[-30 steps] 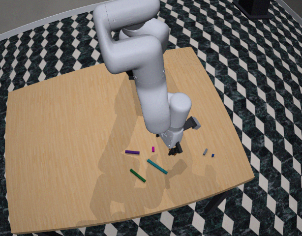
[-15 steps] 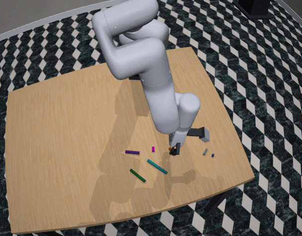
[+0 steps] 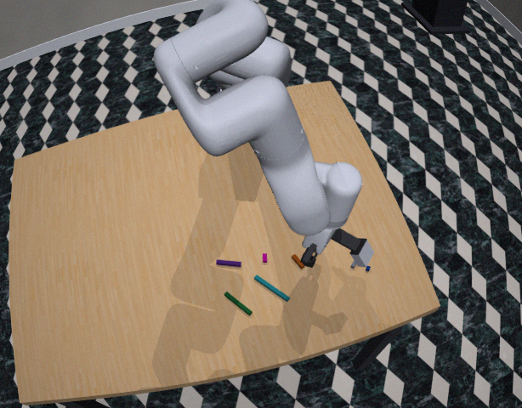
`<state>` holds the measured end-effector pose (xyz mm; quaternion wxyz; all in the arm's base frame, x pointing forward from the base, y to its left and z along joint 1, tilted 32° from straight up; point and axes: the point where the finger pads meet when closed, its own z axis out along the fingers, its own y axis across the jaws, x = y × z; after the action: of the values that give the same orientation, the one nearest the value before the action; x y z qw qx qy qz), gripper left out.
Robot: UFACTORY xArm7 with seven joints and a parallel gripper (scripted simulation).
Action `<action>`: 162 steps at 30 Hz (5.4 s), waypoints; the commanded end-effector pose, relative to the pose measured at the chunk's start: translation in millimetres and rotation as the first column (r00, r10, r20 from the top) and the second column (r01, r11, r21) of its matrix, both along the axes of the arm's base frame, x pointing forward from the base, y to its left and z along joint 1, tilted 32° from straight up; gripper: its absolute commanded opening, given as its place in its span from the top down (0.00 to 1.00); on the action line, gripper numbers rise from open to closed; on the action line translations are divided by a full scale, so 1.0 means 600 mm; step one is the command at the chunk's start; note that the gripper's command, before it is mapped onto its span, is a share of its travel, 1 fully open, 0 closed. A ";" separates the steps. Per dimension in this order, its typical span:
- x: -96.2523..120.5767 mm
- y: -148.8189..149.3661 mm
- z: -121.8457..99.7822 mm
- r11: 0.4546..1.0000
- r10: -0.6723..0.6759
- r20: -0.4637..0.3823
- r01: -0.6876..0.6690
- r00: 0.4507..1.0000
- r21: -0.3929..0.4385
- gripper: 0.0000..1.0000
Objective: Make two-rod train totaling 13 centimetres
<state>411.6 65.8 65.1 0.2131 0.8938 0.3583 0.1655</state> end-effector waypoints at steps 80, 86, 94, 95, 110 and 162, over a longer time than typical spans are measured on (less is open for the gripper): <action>0.052 0.116 -0.003 0.744 -0.583 0.083 0.490 0.808 0.455 0.00; 0.052 0.116 -0.003 0.744 -0.583 0.083 0.490 0.808 0.455 0.00; 0.052 0.116 -0.003 0.744 -0.583 0.083 0.490 0.808 0.455 0.00; 0.052 0.116 -0.003 0.744 -0.583 0.083 0.490 0.808 0.455 0.00; 0.064 0.054 0.021 0.611 -0.708 0.049 0.576 0.705 0.543 0.00; 0.040 -0.144 0.050 0.081 -0.948 -0.161 0.698 0.274 0.711 0.00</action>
<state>435.1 -20.8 94.3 -0.0083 0.8919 -0.3560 0.2788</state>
